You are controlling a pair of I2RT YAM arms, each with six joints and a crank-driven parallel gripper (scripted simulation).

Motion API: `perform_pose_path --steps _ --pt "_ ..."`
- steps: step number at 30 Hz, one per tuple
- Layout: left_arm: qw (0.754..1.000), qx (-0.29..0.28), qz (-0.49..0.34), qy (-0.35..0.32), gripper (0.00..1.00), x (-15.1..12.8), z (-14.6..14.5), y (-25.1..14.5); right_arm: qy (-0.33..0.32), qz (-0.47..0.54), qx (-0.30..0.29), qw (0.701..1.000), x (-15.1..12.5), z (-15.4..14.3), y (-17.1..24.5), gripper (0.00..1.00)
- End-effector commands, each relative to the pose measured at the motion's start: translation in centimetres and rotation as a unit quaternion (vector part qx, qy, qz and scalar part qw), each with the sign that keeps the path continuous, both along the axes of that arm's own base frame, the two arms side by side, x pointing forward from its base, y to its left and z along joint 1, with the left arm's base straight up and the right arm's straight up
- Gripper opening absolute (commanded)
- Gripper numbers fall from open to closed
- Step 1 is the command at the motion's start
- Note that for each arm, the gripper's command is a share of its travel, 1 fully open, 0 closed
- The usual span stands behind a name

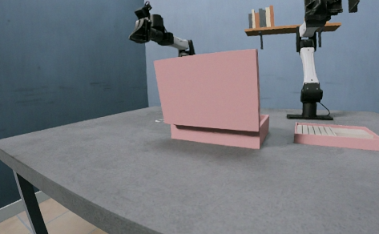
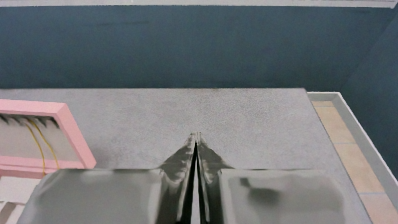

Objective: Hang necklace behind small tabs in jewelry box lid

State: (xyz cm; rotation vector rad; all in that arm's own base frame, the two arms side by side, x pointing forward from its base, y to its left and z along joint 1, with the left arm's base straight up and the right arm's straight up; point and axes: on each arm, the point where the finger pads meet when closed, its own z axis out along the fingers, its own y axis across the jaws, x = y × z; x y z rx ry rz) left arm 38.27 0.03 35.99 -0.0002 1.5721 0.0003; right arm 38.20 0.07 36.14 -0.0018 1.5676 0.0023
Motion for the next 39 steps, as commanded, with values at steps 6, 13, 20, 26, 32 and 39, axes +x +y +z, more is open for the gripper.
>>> perform_pose_path --steps 6,13,20,26,32,39 --pt "1.000 0.002 0.003 -0.020 1.00 -0.71 1.62 0.04 -0.008 -0.009 0.003 1.000 -0.02 1.13 -0.51 0.00" --pt "1.000 0.002 -0.001 -0.021 1.00 -0.71 1.72 -0.26 -0.006 -0.006 0.002 1.000 0.24 0.92 -0.31 0.00" --pt "1.000 0.002 0.000 -0.013 1.00 -0.21 1.21 -0.20 -0.016 -0.011 0.001 1.000 0.06 1.52 -0.70 0.00" --pt "1.000 0.002 -0.002 -0.010 1.00 -0.02 1.02 -0.36 -0.018 -0.005 0.001 1.000 0.13 1.60 -0.24 0.00" --pt "1.000 0.002 0.001 -0.011 1.00 -0.04 1.17 -0.04 -0.018 -0.001 0.000 1.000 0.19 1.57 0.09 0.00" --pt "1.000 0.002 0.000 -0.020 1.00 -0.03 1.64 -0.10 -0.017 0.000 -0.001 1.000 0.22 1.51 0.06 0.00"
